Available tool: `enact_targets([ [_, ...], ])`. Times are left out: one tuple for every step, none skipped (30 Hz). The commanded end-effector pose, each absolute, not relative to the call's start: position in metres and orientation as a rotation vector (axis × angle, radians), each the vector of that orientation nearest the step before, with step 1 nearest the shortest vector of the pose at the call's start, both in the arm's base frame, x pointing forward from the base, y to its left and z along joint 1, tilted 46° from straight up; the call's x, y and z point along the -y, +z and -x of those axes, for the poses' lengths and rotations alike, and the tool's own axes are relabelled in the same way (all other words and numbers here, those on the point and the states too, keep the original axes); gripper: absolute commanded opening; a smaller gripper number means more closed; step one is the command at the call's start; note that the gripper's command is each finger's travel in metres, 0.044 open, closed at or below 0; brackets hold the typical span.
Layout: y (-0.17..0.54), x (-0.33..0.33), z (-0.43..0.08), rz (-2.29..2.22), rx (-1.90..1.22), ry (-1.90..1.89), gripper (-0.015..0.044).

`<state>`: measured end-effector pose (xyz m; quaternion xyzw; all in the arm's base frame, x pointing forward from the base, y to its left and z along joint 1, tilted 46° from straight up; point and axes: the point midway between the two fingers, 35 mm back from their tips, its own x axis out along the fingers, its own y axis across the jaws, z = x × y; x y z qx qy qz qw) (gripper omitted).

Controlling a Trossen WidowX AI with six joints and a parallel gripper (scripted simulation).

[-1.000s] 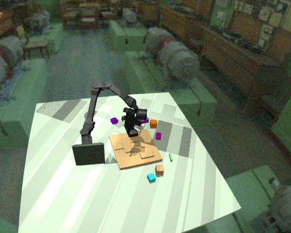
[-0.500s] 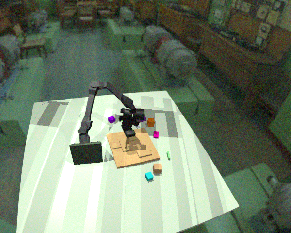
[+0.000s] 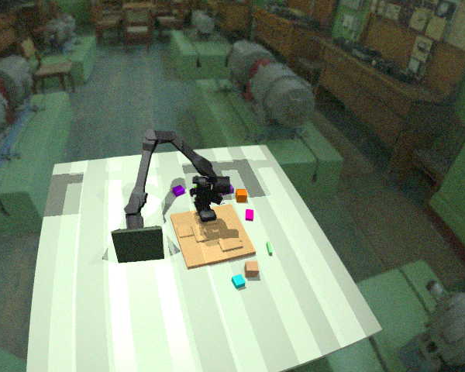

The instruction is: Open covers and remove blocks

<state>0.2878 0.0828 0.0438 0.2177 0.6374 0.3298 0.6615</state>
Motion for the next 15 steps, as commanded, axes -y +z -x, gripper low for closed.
enact_targets([
  [0.04, -0.087, -0.287, -0.501, -1.444, 0.748, 0.0],
  [0.04, -0.088, -0.286, -0.501, -1.444, 0.748, 0.0],
  [0.039, -0.089, -0.286, -0.501, -1.444, 0.748, 0.0],
  [0.039, -0.089, -0.286, -0.501, -1.444, 0.748, 0.0],
  [0.038, -0.09, -0.286, -0.501, -1.444, 0.748, 0.0],
  [0.037, -0.091, -0.286, -0.501, -1.444, 0.748, 0.0],
  [0.037, -0.092, -0.286, -0.501, -1.444, 0.748, 0.0],
  [0.036, -0.092, -0.286, -0.501, -1.444, 0.749, 0.0],
  [0.035, -0.093, -0.286, -0.501, -1.444, 0.749, 0.0],
  [0.035, -0.094, -0.286, -0.501, -1.444, 0.749, 0.0],
  [0.034, -0.094, -0.286, -0.502, -1.444, 0.749, 0.0],
  [0.034, -0.095, -0.286, -0.502, -1.444, 0.749, 0.0],
  [0.033, -0.096, -0.285, -0.502, -1.444, 0.749, 0.0],
  [0.032, -0.097, -0.285, -0.502, -1.444, 0.749, 0.0],
  [0.032, -0.097, -0.285, -0.502, -1.444, 0.75, 0.0],
])
